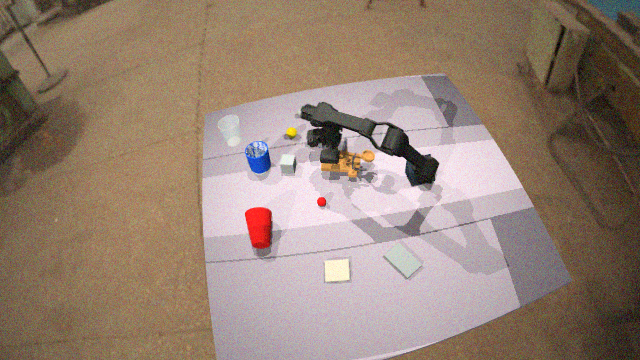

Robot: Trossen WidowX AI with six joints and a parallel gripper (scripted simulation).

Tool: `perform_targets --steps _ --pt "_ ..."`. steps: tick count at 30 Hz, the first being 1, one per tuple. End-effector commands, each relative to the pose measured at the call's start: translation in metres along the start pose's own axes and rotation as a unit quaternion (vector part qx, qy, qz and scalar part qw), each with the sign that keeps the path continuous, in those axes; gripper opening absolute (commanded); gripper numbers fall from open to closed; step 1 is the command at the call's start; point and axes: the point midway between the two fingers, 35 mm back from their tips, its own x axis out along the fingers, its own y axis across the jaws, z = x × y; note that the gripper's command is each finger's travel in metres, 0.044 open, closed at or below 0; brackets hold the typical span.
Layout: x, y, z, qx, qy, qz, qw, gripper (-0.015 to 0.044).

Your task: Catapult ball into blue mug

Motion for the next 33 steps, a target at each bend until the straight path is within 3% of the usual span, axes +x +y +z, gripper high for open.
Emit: perform_targets --steps 1,29,33 --pt "0.004 -0.001 0.001 0.003 -0.003 0.000 1.000 0.0000" --pt "0.036 0.000 0.000 0.000 0.001 0.000 1.000 0.0000" --pt "0.036 0.000 0.000 0.000 0.001 0.000 1.000 0.0105"
